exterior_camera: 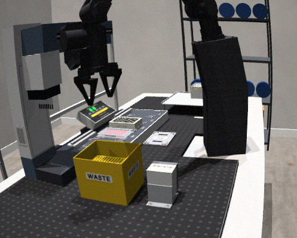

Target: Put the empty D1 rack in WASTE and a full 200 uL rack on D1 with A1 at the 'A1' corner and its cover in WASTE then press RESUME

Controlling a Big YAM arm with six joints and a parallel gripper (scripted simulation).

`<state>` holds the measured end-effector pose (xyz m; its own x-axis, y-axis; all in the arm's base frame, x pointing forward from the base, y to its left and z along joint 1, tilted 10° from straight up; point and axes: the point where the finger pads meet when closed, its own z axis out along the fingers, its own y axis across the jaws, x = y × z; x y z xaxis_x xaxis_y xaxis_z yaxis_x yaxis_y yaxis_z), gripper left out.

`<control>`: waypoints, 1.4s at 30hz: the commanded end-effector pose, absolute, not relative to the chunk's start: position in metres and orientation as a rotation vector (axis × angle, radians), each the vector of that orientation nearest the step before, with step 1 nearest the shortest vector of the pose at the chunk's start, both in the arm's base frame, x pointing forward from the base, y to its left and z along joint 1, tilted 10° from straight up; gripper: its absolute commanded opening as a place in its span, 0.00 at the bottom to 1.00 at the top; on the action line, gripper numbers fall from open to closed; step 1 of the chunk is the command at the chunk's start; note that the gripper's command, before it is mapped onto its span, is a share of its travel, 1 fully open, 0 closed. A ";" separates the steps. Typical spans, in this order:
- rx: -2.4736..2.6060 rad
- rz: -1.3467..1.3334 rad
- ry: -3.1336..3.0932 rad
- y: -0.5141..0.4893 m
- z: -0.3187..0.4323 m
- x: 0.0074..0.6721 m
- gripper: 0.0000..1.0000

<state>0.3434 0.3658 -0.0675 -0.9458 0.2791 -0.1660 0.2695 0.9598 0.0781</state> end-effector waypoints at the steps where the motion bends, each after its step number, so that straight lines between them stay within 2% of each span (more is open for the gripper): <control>1: 0.433 0.075 2.931 0.369 -0.078 0.346 1.00; 42: 0.411 0.064 2.939 0.368 -0.086 0.339 1.00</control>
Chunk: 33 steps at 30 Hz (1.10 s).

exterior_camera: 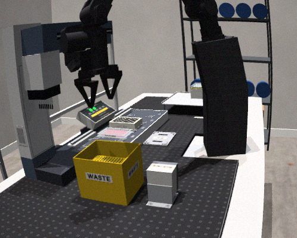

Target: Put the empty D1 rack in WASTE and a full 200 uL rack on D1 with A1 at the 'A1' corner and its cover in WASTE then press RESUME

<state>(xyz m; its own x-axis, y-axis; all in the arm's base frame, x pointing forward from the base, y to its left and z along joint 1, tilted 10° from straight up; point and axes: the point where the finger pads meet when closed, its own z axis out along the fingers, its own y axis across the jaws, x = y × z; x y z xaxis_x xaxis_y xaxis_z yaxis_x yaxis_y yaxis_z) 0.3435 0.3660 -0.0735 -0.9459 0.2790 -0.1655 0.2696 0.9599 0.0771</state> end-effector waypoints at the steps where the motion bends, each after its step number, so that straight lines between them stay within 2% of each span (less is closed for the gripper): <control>1: 0.411 0.064 2.939 0.368 -0.086 0.339 1.00; 33: 0.403 0.070 2.937 0.370 -0.090 0.342 1.00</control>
